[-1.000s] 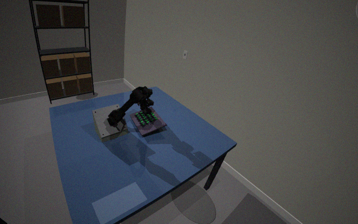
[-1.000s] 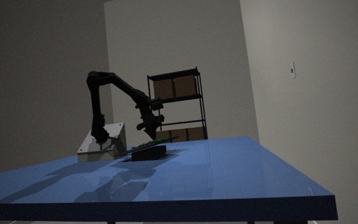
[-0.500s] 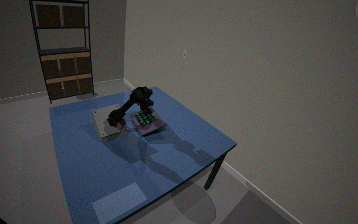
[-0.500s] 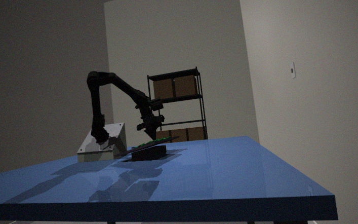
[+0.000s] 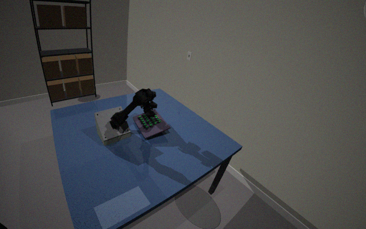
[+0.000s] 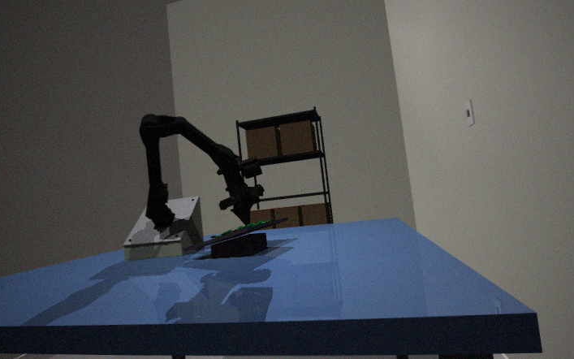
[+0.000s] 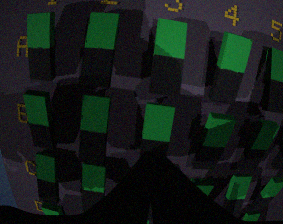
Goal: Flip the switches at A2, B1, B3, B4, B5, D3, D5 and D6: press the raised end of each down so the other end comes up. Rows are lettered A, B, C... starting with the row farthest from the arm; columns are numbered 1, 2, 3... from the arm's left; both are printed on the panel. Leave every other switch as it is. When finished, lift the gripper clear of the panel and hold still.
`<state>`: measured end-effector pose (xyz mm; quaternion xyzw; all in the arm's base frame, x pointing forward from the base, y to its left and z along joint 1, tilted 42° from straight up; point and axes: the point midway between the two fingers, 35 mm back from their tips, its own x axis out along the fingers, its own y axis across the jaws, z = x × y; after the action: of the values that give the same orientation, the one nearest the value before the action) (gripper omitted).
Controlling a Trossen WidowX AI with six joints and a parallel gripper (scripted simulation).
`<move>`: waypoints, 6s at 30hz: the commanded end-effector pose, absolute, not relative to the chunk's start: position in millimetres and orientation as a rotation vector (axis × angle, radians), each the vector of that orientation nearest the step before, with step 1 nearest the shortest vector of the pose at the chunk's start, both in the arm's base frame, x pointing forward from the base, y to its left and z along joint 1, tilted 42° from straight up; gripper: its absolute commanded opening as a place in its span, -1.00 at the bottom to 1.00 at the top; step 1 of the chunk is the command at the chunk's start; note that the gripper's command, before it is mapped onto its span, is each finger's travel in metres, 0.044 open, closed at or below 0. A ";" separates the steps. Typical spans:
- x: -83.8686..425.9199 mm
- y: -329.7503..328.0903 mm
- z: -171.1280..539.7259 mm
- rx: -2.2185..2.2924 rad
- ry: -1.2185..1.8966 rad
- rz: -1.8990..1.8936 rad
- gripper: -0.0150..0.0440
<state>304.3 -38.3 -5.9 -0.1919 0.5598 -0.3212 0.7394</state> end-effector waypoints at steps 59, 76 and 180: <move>315.9 -60.7 23.5 -0.409 1.273 -0.721 -0.49; 315.9 -60.9 23.3 -0.409 1.273 -0.721 -0.49; 307.8 -83.6 43.6 -0.411 1.273 -0.722 -0.49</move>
<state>307.4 -83.7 44.3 -0.1863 0.5767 -0.3293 0.7241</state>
